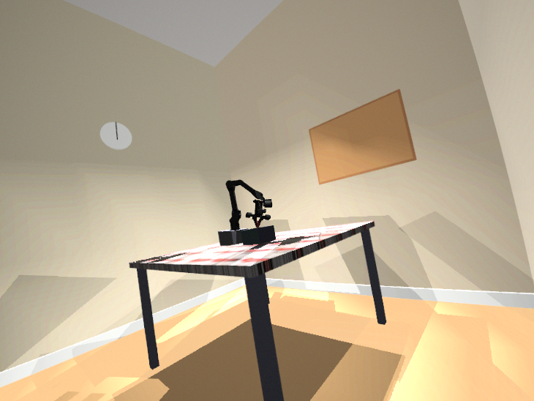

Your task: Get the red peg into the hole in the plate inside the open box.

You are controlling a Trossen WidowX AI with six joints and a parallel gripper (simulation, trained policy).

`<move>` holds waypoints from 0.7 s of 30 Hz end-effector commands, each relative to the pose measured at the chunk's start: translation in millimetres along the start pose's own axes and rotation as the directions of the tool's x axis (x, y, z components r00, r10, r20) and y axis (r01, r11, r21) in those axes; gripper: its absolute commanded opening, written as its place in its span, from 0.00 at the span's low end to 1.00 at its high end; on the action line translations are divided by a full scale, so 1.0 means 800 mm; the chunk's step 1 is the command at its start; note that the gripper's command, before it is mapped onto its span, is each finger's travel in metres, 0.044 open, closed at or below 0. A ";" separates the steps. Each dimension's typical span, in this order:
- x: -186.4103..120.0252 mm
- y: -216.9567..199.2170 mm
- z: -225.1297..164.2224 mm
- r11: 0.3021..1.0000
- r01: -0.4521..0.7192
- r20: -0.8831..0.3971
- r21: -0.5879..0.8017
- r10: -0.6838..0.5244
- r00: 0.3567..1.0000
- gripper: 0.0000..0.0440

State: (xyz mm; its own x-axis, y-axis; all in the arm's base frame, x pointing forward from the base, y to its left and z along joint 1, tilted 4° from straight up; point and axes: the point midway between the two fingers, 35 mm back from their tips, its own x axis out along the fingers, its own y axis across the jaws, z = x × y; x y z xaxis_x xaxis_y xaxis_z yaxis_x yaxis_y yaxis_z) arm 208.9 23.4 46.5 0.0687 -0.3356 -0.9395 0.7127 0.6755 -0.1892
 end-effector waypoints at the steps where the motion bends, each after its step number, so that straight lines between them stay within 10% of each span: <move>1: -0.013 0.001 0.017 1.000 -0.016 0.025 -0.004 0.016 1.000 0.00; 21: -0.038 -0.010 0.110 0.998 -0.032 0.043 0.049 0.029 0.999 0.00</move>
State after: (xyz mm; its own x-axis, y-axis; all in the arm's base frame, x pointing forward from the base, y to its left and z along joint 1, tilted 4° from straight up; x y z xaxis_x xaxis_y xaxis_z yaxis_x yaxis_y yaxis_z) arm 258.4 -23.4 101.4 0.1331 -0.3510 -0.9269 0.7387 0.6586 -0.1433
